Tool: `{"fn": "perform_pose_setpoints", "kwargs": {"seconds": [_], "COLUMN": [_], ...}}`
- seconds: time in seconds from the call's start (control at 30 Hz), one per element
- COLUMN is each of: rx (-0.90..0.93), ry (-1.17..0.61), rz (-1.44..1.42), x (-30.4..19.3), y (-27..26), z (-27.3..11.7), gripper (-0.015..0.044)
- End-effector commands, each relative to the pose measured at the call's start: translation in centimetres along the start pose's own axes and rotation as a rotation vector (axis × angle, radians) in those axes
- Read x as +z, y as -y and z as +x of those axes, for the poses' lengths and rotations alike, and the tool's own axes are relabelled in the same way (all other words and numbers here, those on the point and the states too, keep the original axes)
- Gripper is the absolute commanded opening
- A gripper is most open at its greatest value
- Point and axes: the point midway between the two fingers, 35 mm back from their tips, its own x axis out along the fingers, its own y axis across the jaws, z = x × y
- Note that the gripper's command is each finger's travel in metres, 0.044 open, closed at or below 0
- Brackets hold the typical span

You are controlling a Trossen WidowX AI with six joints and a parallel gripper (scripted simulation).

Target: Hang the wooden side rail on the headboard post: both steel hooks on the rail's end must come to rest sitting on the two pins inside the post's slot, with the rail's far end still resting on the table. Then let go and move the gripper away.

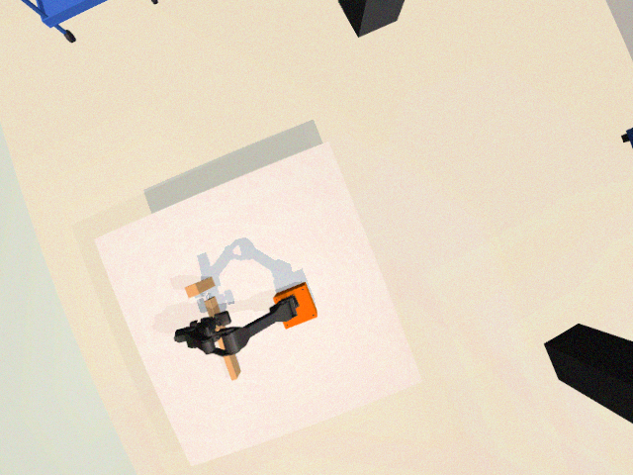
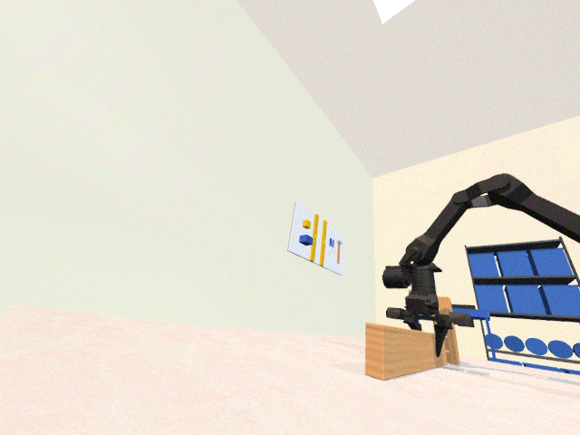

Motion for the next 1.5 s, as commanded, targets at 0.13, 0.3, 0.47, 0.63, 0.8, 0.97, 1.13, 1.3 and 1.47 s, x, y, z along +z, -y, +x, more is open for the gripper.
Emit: {"fn": "perform_pose_setpoints", "kwargs": {"seconds": [0.13,0.3,0.47,0.63,0.8,0.97,1.13,1.3,1.47], "rx": [0.002,0.002,0.003,0.003,0.003,0.003,0.003,-0.005,-0.005], "ry": [0.002,0.002,0.002,0.002,0.002,0.002,0.002,0.0,0.0], "rz": [-0.072,-0.072,-0.072,-0.072,-0.072,-0.072,-0.072,-0.063,-0.063], "x": [0.0,0.0,0.0,0.0,0.0,-0.1,-0.1,-0.1,-0.1], "y": [-0.7,-0.9,-1.1,-1.3,-1.5,-1.7,-1.9,-1.5,-1.5], "z": [0.0,0.0,0.0,0.0,0.0,0.0,0.0,0.0,0.0], "gripper": [0.0,0.0,0.0,0.0,0.0,0.0,0.0,0.0,0.0]}}
